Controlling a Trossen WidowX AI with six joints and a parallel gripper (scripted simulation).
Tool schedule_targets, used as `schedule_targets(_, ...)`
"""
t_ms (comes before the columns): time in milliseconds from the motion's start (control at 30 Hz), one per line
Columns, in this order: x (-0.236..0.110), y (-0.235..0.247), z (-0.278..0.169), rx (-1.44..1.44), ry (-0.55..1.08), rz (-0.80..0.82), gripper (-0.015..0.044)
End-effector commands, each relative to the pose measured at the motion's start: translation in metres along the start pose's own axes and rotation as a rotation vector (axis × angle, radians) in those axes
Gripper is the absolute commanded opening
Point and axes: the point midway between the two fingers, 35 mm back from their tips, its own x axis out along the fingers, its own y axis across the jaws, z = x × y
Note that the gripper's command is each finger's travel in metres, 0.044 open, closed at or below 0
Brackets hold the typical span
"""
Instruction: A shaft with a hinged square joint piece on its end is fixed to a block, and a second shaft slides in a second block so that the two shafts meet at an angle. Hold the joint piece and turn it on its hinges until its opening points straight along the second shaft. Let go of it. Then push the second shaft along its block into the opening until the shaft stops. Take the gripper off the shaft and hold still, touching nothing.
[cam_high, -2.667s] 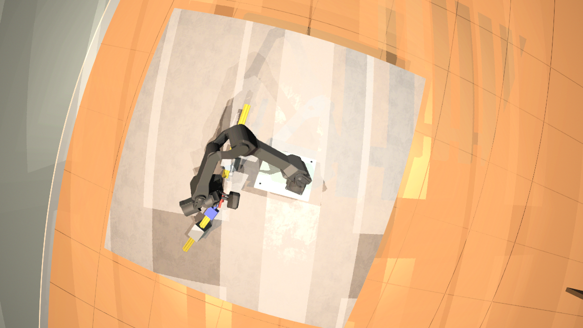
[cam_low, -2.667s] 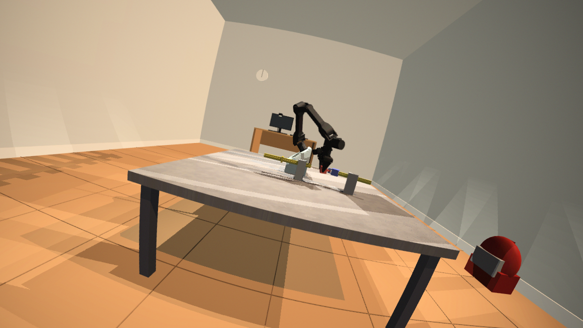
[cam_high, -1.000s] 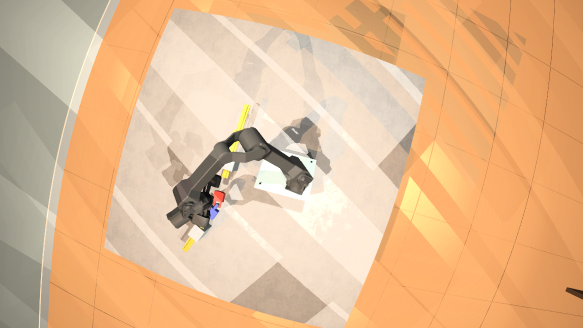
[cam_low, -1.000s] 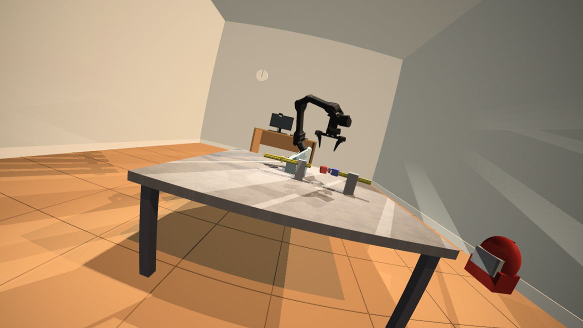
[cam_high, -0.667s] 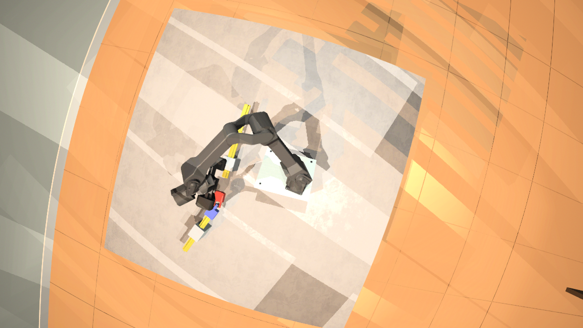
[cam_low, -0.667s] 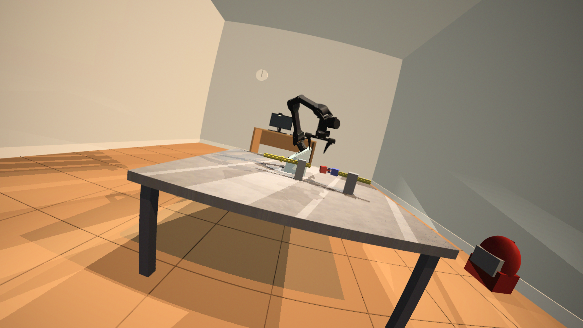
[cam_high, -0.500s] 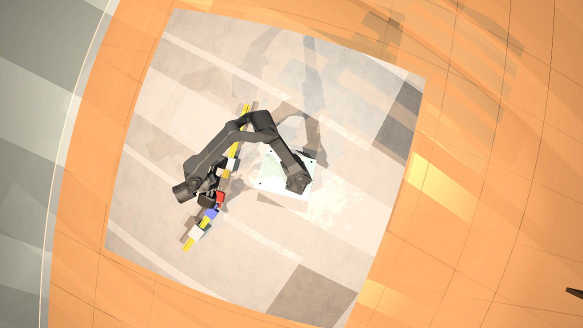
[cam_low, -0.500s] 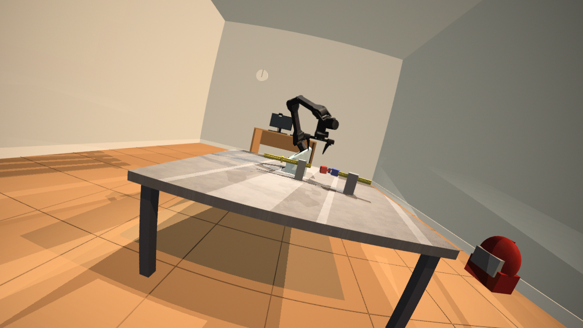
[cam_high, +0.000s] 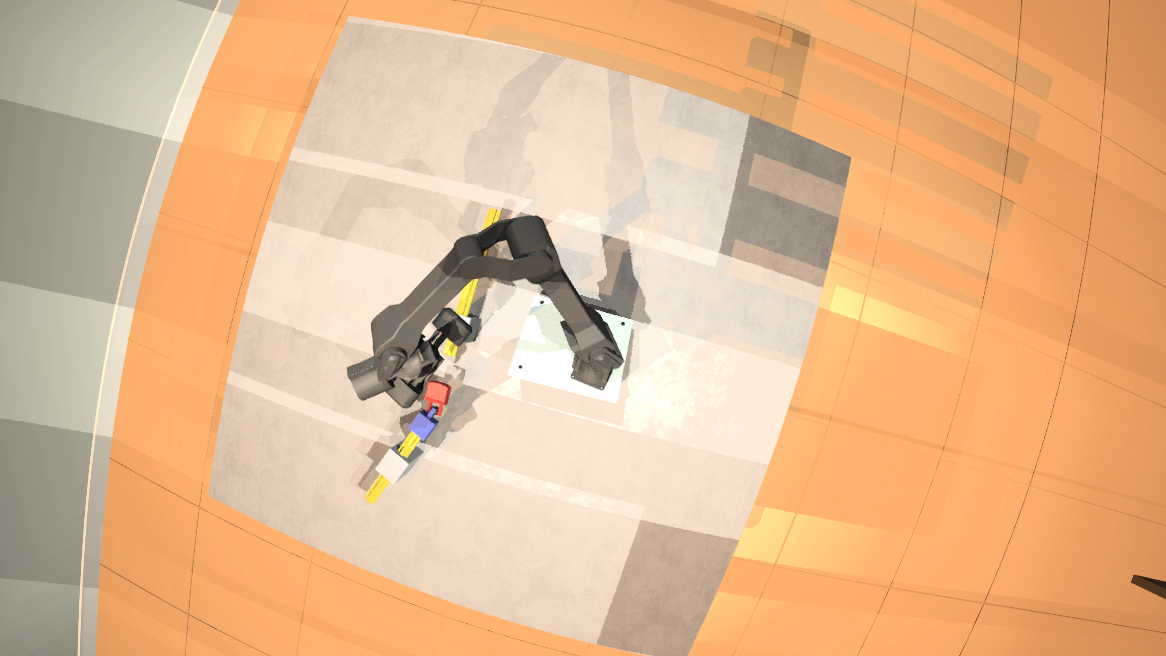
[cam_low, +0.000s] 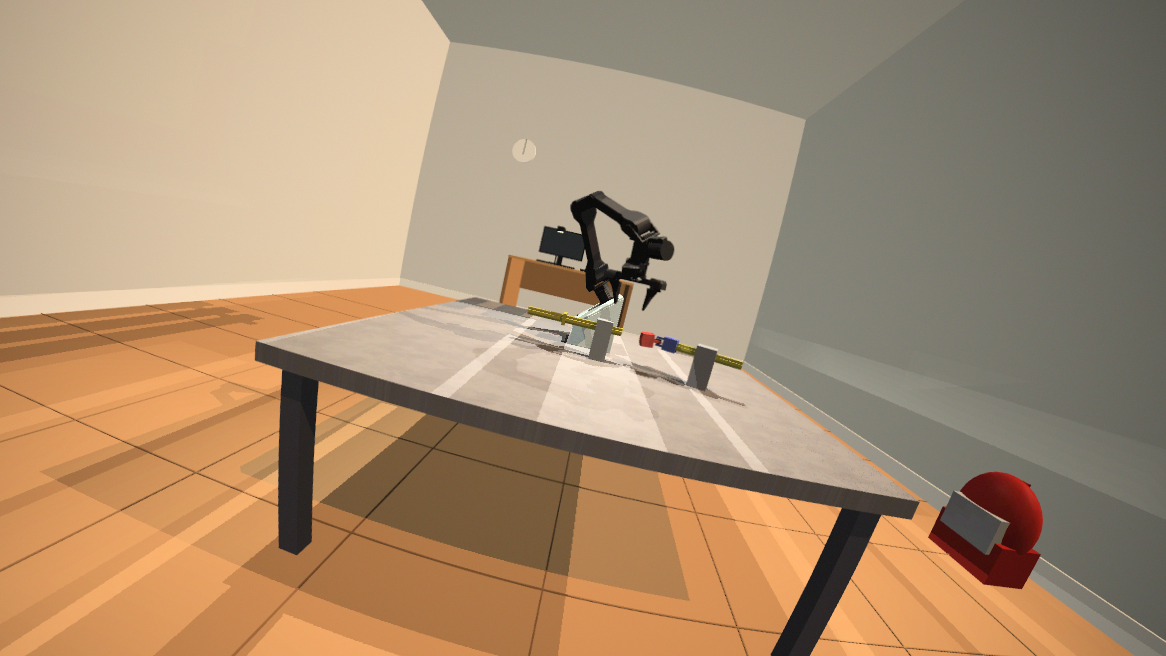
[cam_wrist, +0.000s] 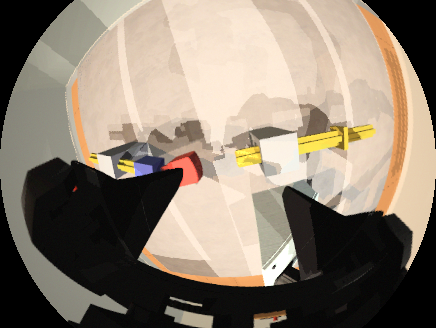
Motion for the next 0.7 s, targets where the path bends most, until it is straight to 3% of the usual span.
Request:
schedule_targets(0,0.0030,-0.0011,-0.0004,0.155,0.007,0.006,0.0440)
schedule_targets(667,0.0120,-0.0033,0.0003,0.801,0.035,0.027,0.0440)
